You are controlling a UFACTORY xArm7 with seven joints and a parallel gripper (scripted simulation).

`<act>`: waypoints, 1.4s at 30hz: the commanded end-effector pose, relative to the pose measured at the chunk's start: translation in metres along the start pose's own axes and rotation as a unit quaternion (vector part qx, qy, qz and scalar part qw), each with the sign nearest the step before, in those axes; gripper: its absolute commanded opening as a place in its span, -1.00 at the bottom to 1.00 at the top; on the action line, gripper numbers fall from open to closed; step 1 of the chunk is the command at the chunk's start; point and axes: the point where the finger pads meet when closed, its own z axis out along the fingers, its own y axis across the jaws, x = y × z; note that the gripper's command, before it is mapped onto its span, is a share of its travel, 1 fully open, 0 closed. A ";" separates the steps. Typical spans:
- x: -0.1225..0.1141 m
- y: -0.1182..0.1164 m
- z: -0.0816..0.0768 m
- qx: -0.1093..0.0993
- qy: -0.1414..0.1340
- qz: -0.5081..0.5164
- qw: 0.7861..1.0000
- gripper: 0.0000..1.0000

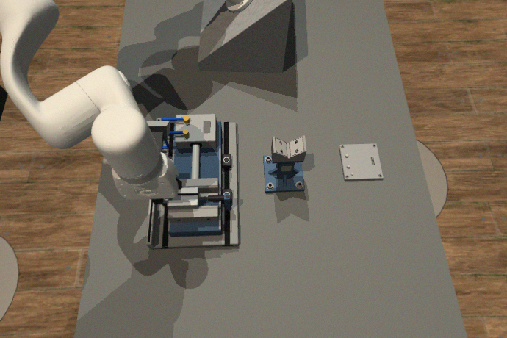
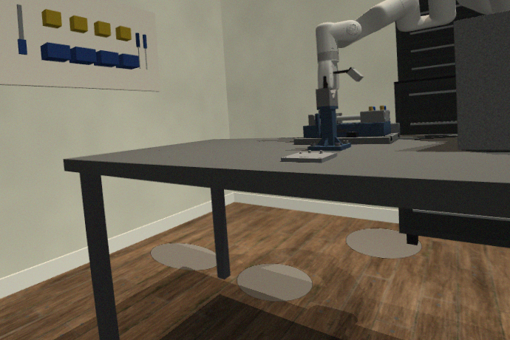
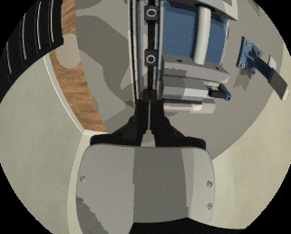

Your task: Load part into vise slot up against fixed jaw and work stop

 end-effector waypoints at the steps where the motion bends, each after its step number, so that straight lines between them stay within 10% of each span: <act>1: -0.001 0.001 -0.002 -0.001 -0.003 0.000 1.000 -1.00; 42: -0.002 0.001 0.005 -0.001 -0.003 0.000 1.000 -1.00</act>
